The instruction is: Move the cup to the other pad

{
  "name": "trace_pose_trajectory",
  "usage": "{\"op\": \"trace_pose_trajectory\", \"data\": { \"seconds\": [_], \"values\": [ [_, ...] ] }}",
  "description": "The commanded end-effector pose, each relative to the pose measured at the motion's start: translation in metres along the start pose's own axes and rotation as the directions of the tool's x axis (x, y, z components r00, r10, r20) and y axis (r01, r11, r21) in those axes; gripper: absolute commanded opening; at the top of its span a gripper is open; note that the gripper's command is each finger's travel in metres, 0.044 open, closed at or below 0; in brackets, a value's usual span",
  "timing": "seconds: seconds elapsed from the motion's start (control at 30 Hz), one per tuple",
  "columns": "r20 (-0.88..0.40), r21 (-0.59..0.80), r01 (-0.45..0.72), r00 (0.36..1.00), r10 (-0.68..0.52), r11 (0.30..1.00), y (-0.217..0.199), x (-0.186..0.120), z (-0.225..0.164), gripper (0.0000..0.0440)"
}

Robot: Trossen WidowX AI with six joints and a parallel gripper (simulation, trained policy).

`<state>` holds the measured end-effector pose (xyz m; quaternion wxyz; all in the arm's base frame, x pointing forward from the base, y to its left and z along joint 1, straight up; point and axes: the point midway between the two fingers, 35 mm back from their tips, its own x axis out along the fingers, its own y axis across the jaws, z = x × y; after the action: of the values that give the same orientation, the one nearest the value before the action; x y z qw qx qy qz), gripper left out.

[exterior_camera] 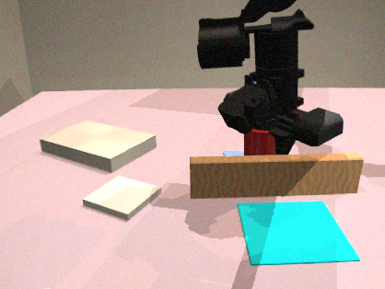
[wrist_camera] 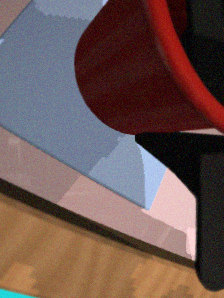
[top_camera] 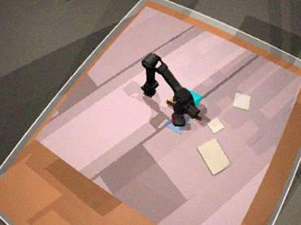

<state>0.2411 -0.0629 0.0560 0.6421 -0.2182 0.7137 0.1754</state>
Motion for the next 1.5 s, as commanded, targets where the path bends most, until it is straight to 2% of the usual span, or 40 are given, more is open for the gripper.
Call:
{"op": "trace_pose_trajectory", "data": {
  "seconds": [0.0,0.53,0.9,1.47],
  "values": [
    [0.017,-0.043,0.006,1.000,-0.005,0.999,-0.002,-0.009,0.002,0.0000],
    [0.067,-0.130,0.039,0.997,-0.030,0.991,0.001,-0.044,0.016,0.0012],
    [0.111,-0.178,0.073,0.992,-0.054,0.981,0.013,-0.064,0.035,0.0000],
    [0.186,-0.250,0.122,0.980,-0.077,0.961,0.047,-0.077,0.069,0.0000]
  ]
}}
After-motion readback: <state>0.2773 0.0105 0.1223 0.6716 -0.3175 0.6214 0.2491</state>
